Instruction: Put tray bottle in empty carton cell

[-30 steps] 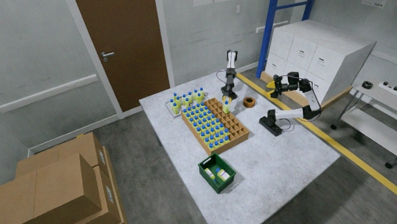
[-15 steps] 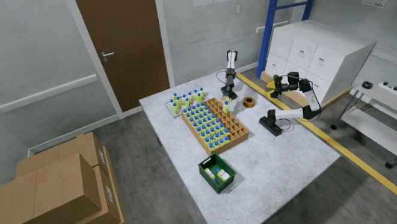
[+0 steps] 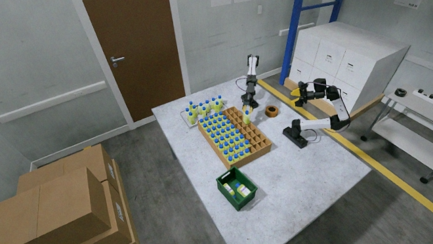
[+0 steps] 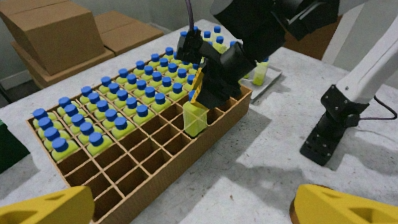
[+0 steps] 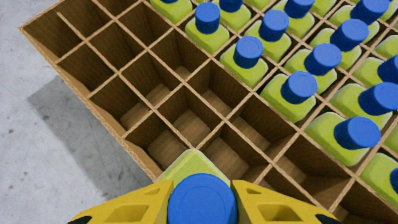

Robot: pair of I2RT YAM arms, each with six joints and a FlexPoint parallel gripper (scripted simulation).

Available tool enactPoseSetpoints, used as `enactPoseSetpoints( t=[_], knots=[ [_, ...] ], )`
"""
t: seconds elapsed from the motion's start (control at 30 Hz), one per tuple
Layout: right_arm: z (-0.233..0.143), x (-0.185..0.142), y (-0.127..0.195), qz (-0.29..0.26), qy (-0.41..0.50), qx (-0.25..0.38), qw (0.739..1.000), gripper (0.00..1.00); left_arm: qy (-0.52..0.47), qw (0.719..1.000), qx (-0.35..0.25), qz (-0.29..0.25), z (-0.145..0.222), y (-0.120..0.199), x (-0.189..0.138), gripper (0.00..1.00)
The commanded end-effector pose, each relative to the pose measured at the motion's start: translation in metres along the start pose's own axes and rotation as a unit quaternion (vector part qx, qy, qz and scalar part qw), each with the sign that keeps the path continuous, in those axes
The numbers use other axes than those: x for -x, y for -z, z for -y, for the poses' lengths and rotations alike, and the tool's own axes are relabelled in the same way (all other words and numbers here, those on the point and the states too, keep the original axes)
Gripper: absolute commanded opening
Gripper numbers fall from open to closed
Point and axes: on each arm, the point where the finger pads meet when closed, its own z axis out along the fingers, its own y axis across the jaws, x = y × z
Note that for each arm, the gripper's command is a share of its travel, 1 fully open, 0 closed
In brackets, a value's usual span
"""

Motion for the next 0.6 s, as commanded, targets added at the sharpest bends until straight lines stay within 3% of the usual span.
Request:
enactPoseSetpoints(
  t=[0.0,0.57],
  knots=[
    [-0.001,0.010,0.007,0.035,0.000,0.007,0.999,0.15,-0.001,1.000,0.000,0.004,0.000,0.000,0.003,1.00],
    [-0.004,-0.014,-0.025,0.030,0.002,0.008,1.000,0.15,-0.001,1.000,0.000,0.004,0.000,0.000,0.003,1.00]
  ],
)
